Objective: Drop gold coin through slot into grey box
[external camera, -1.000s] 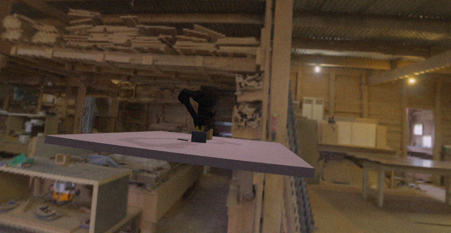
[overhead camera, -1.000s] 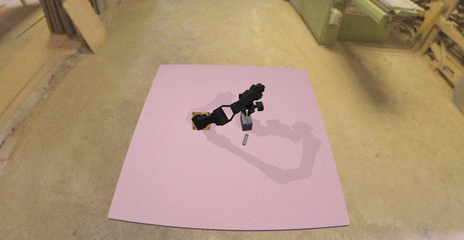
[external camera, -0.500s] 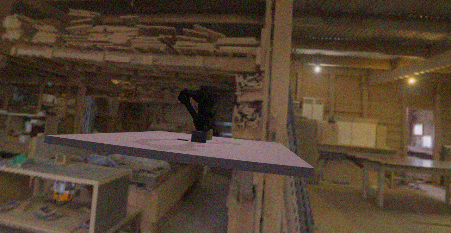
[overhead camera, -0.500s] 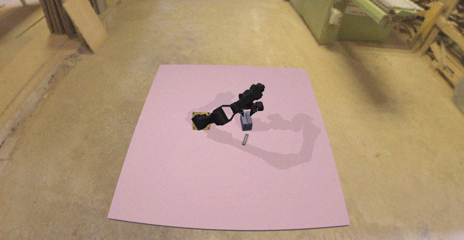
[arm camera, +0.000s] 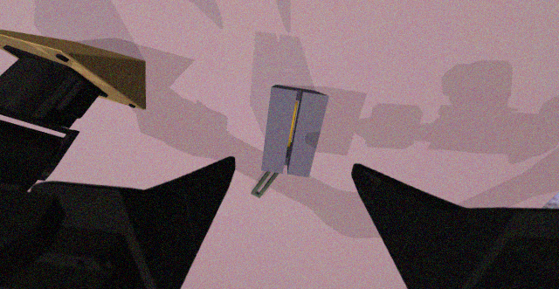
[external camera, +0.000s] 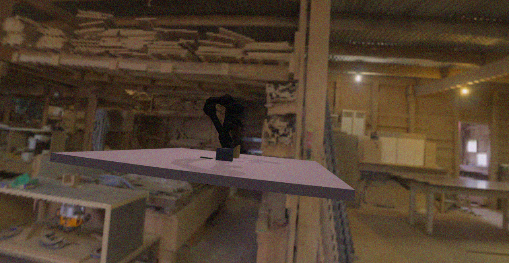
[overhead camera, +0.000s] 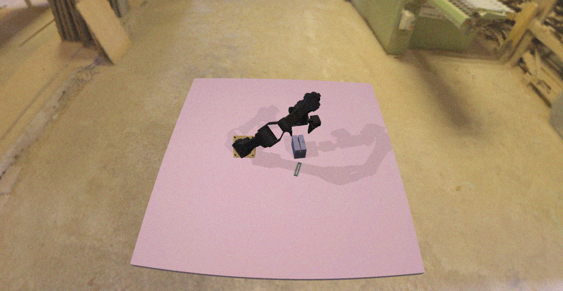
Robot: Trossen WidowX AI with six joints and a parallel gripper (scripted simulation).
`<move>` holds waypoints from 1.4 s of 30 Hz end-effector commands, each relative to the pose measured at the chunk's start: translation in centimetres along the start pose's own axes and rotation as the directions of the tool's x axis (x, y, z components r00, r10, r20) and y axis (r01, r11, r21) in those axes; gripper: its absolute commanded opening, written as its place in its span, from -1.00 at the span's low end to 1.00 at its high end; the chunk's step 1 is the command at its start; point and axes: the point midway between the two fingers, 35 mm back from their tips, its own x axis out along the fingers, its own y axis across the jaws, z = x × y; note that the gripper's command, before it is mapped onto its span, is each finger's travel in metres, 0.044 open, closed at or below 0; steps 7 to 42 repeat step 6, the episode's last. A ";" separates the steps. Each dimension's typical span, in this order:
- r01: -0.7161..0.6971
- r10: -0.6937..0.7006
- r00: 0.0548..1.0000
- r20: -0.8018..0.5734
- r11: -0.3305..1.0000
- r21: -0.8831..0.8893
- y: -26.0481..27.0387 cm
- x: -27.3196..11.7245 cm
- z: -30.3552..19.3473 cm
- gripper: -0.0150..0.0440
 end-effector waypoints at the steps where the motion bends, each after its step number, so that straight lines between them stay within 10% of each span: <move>1: -0.010 0.010 1.000 -0.003 1.000 -0.016 0.0 -0.2 0.1 1.00; 42: -0.010 0.010 1.000 -0.003 1.000 -0.016 0.0 -0.2 0.1 1.00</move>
